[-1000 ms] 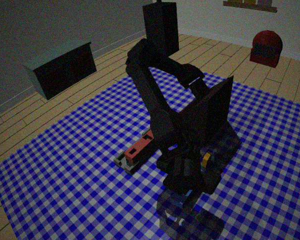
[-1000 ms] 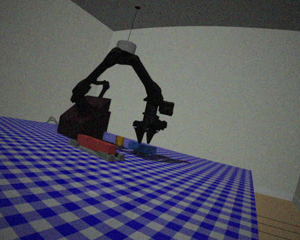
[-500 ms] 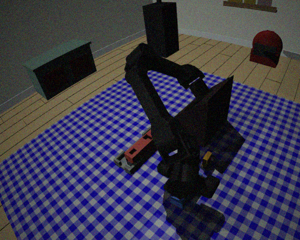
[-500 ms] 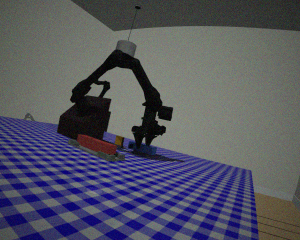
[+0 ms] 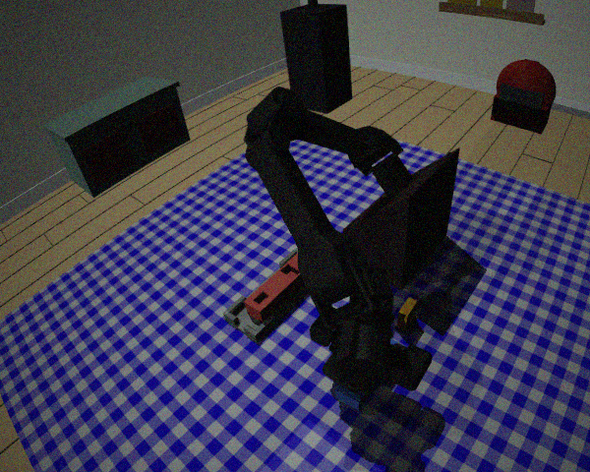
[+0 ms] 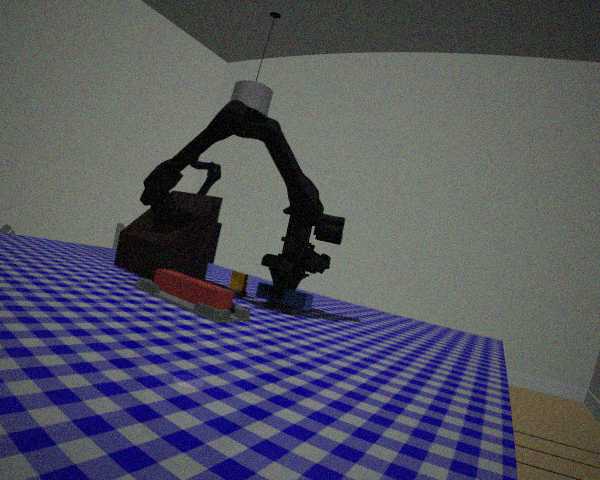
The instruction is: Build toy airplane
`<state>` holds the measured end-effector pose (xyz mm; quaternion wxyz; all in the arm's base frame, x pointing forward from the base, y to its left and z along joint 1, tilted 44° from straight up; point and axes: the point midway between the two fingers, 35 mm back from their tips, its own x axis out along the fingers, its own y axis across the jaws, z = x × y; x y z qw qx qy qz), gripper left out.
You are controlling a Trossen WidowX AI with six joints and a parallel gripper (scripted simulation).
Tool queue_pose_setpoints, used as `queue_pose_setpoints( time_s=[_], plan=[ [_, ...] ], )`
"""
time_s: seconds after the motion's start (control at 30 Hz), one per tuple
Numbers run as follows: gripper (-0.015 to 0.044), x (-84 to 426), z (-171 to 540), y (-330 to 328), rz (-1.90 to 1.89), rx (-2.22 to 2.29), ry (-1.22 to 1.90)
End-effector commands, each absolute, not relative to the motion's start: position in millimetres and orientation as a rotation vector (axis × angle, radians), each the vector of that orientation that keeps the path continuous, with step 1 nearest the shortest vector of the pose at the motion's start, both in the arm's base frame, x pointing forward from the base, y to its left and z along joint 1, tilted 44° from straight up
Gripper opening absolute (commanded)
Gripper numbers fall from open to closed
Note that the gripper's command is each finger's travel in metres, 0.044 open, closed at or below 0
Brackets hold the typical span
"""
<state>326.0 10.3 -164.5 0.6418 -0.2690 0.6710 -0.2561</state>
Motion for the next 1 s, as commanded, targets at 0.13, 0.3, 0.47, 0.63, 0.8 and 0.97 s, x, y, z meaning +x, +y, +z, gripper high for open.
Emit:
queue_pose_setpoints(
  time_s=[0.13, 0.3, 0.47, 0.63, 0.8, 0.97],
  plan=[
    [0.0078, 326, -165, 10, -0.581, -0.617, 1.531],
    [0.0, 327, -159, 15, -0.579, -0.611, 1.538],
    [0.0, 330, -152, 22, -0.576, -0.607, 1.542],
    [0.0, 332, -141, 33, -0.574, -0.607, 1.541],
    [0.0, 333, -131, 45, -0.573, -0.607, 1.539],
    [0.0, 334, -120, 56, -0.573, -0.607, 1.538]
  ],
)
